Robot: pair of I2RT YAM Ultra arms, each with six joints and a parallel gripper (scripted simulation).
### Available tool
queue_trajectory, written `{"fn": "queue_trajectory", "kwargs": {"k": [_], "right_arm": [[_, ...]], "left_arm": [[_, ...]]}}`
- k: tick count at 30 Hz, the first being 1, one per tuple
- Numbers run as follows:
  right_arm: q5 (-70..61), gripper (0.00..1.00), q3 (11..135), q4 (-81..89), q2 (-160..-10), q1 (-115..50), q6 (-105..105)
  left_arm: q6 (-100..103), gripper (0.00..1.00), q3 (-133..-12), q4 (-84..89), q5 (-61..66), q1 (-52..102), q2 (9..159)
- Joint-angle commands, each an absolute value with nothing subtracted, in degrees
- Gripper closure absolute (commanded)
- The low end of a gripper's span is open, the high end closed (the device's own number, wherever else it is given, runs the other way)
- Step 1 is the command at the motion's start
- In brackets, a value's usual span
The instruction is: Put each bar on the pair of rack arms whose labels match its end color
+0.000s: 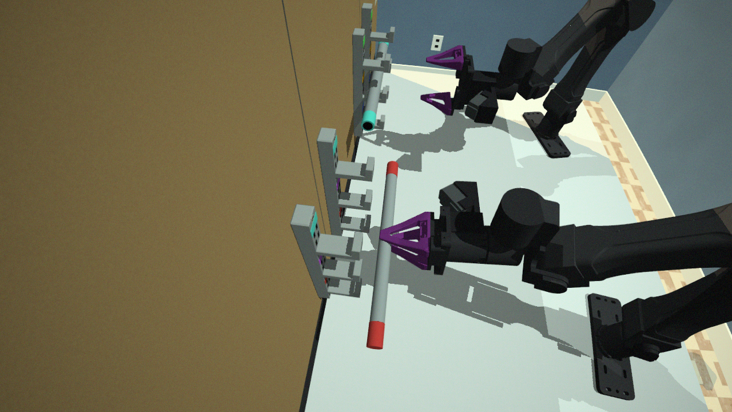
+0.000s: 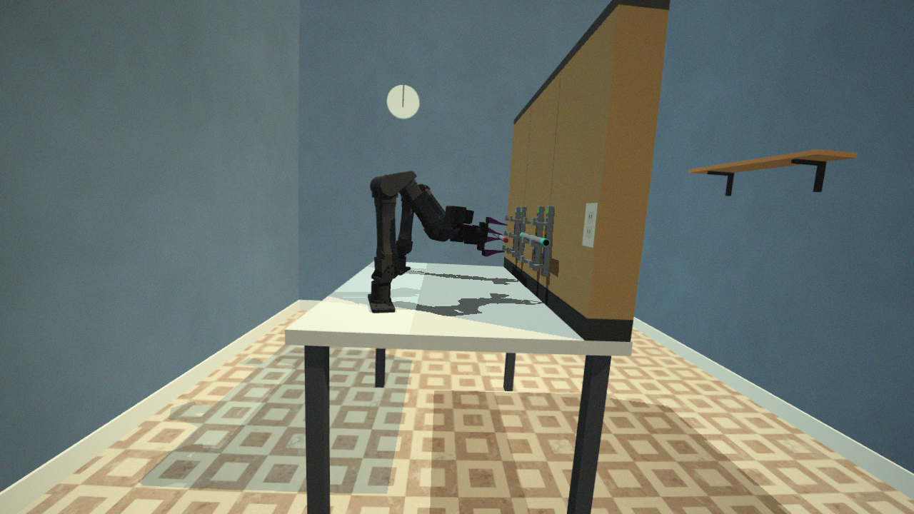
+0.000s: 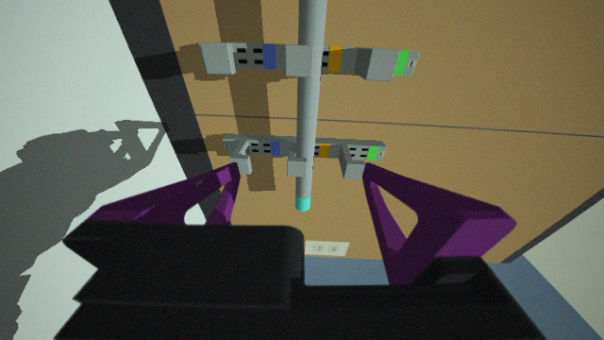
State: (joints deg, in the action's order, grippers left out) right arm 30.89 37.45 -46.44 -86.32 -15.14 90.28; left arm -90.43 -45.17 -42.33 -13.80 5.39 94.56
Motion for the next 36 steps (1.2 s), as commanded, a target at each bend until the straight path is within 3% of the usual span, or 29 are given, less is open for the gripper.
{"fn": "queue_trajectory", "kwargs": {"k": [1, 36], "right_arm": [[31.16, 0.0, 37.66, -48.66, -86.38, -15.68, 89.96], [31.16, 0.0, 37.66, -48.66, -86.38, -15.68, 89.96]], "left_arm": [[-89.97, 1.0, -45.58, -48.52, -13.52, 5.29, 94.37], [-90.01, 1.0, -43.41, -55.26, -13.12, 4.88, 98.85]]}}
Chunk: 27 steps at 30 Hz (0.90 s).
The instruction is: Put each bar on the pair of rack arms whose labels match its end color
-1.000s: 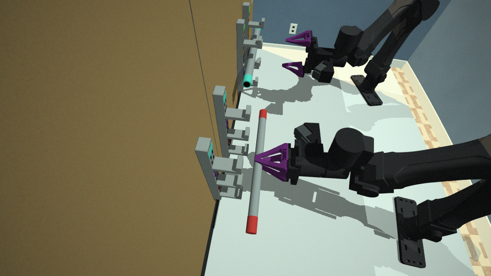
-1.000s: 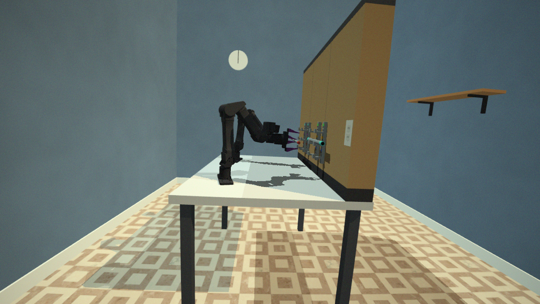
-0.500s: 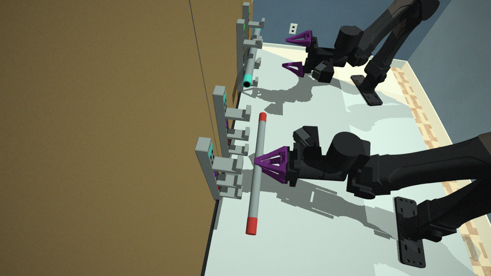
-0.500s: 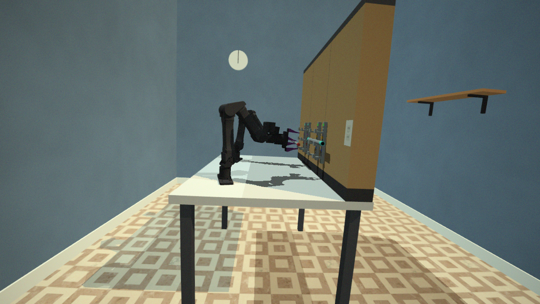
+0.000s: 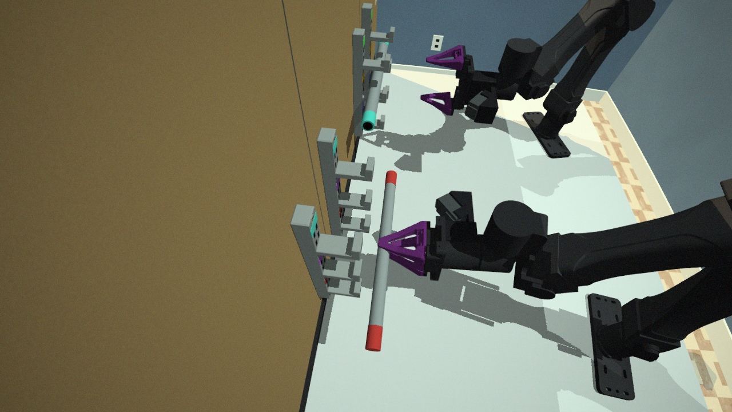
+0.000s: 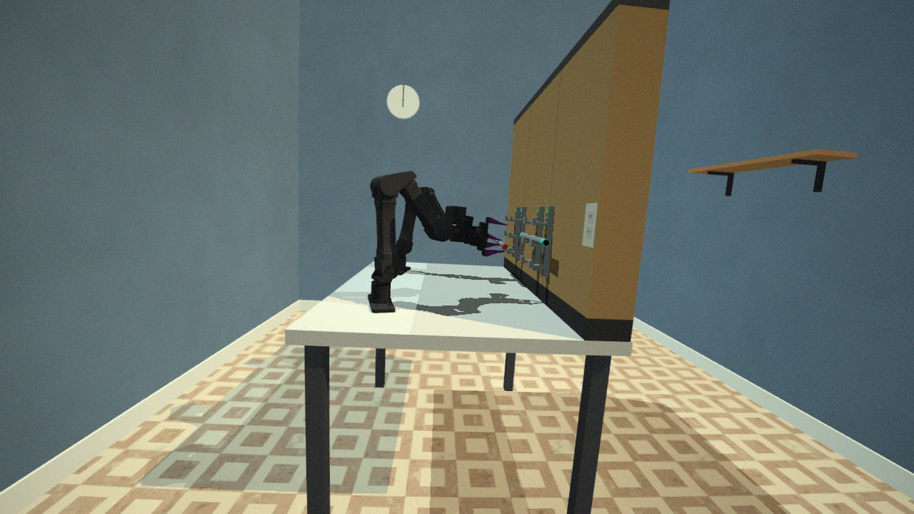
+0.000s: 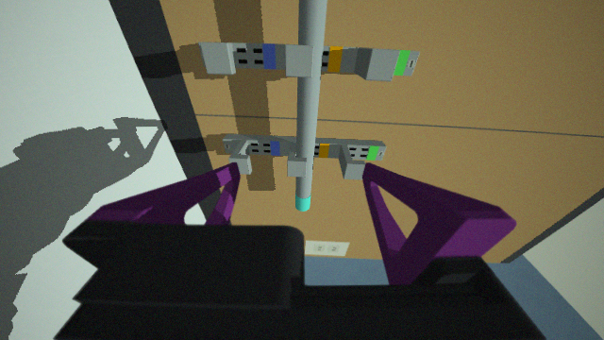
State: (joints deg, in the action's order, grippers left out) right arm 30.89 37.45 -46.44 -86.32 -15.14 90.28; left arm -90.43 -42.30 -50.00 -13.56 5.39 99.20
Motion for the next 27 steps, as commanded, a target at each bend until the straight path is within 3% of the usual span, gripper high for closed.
{"fn": "queue_trajectory", "kwargs": {"k": [1, 27], "right_arm": [[31.16, 0.0, 37.66, -48.66, -86.38, -15.68, 89.96], [31.16, 0.0, 37.66, -48.66, -86.38, -15.68, 89.96]], "left_arm": [[-90.02, 1.0, -43.5, -55.29, -13.07, 4.83, 98.97], [-90.08, 1.0, -46.1, -53.29, -11.77, 3.53, 99.42]]}}
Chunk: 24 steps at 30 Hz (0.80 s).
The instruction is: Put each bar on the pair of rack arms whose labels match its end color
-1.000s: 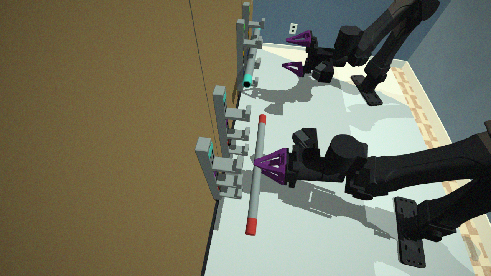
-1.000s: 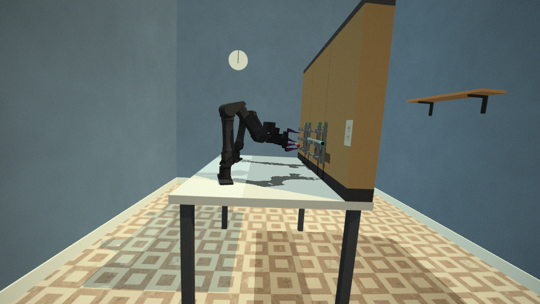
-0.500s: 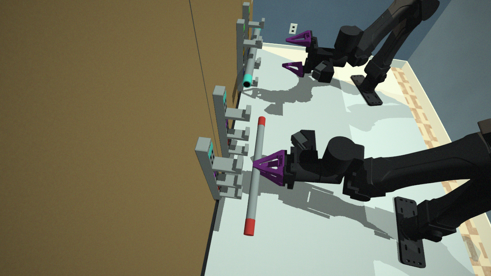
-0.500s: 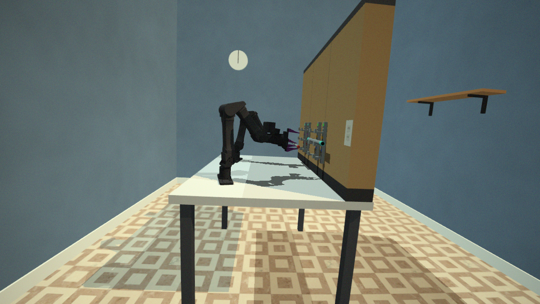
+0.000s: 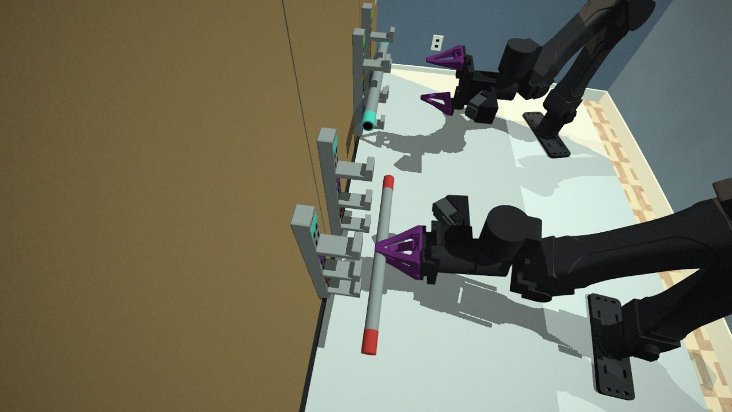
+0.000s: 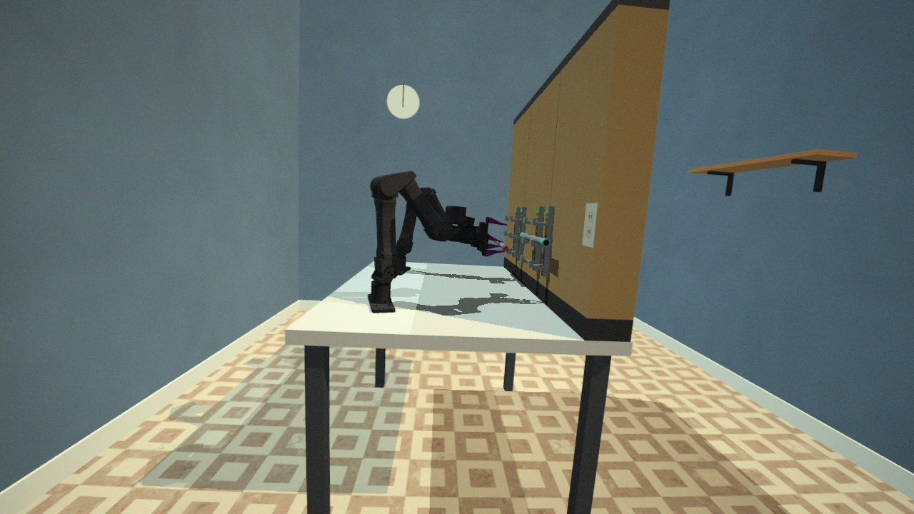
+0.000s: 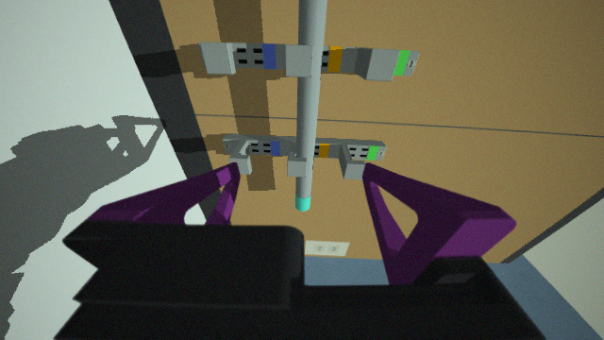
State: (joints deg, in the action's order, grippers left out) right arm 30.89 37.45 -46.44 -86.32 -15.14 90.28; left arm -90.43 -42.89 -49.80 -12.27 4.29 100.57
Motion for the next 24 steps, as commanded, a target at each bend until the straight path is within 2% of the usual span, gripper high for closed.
{"fn": "queue_trajectory", "kwargs": {"k": [1, 24], "right_arm": [[31.16, 0.0, 37.66, -48.66, -86.38, -15.68, 89.96], [31.16, 0.0, 37.66, -48.66, -86.38, -15.68, 89.96]], "left_arm": [[-90.08, 1.0, -46.1, -53.29, -11.77, 3.53, 99.42], [-90.04, 1.0, -48.27, -51.44, -11.83, 3.6, 99.75]]}}
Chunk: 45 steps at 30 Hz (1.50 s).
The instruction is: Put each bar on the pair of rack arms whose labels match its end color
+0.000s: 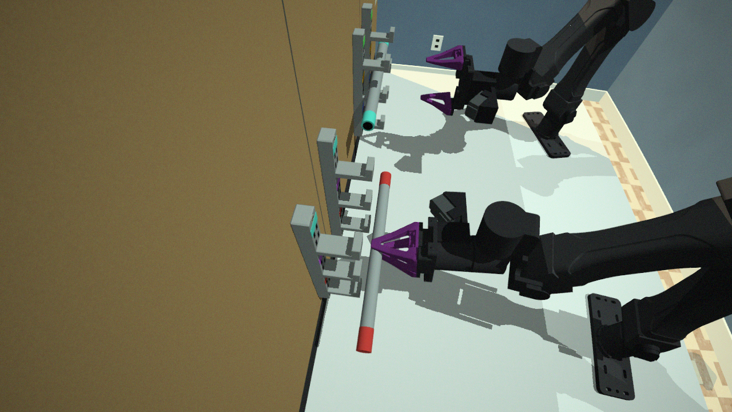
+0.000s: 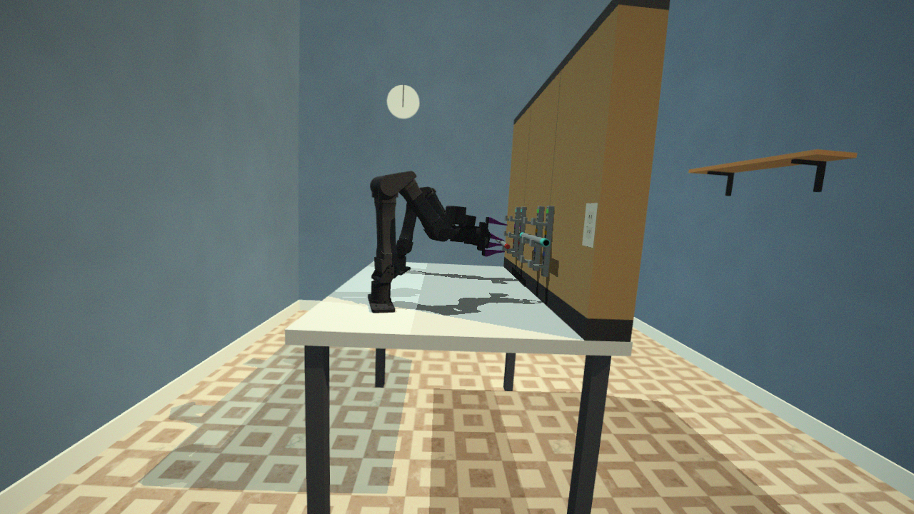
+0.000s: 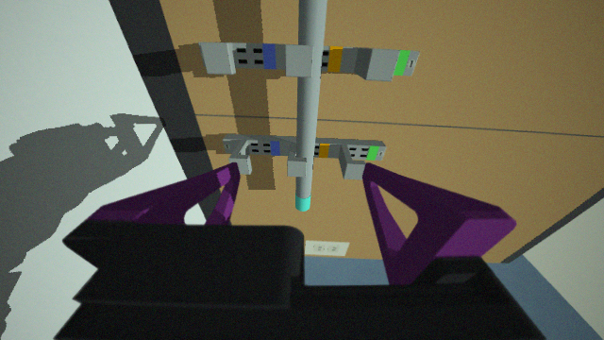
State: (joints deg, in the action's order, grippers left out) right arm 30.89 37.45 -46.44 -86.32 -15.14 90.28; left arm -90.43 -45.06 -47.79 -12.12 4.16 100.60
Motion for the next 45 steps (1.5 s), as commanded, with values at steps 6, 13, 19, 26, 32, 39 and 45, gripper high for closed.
{"fn": "queue_trajectory", "kwargs": {"k": [6, 13, 19, 26, 32, 39, 45], "right_arm": [[31.16, 0.0, 37.66, -48.66, -86.38, -15.68, 89.96], [31.16, 0.0, 37.66, -48.66, -86.38, -15.68, 89.96], [31.16, 0.0, 37.66, -48.66, -86.38, -15.68, 89.96], [31.16, 0.0, 37.66, -48.66, -86.38, -15.68, 89.96], [31.16, 0.0, 37.66, -48.66, -86.38, -15.68, 89.96], [31.16, 0.0, 37.66, -48.66, -86.38, -15.68, 89.96], [31.16, 0.0, 37.66, -48.66, -86.38, -15.68, 89.96]], "left_arm": [[-90.05, 1.0, -49.46, -51.03, -11.72, 3.49, 100.55], [-90.05, 1.0, -50.52, -50.86, -11.62, 3.38, 101.43], [-90.06, 1.0, -51.26, -51.39, -11.46, 3.22, 102.73], [-90.05, 1.0, -52.24, -51.95, -11.26, 3.03, 104.3], [-90.06, 1.0, -53.1, -51.58, -11.15, 2.92, 104.77], [-90.07, 1.0, -54.98, -50.41, -10.97, 2.74, 105.42], [-90.06, 1.0, -56.36, -49.53, -10.85, 2.61, 105.91]]}}
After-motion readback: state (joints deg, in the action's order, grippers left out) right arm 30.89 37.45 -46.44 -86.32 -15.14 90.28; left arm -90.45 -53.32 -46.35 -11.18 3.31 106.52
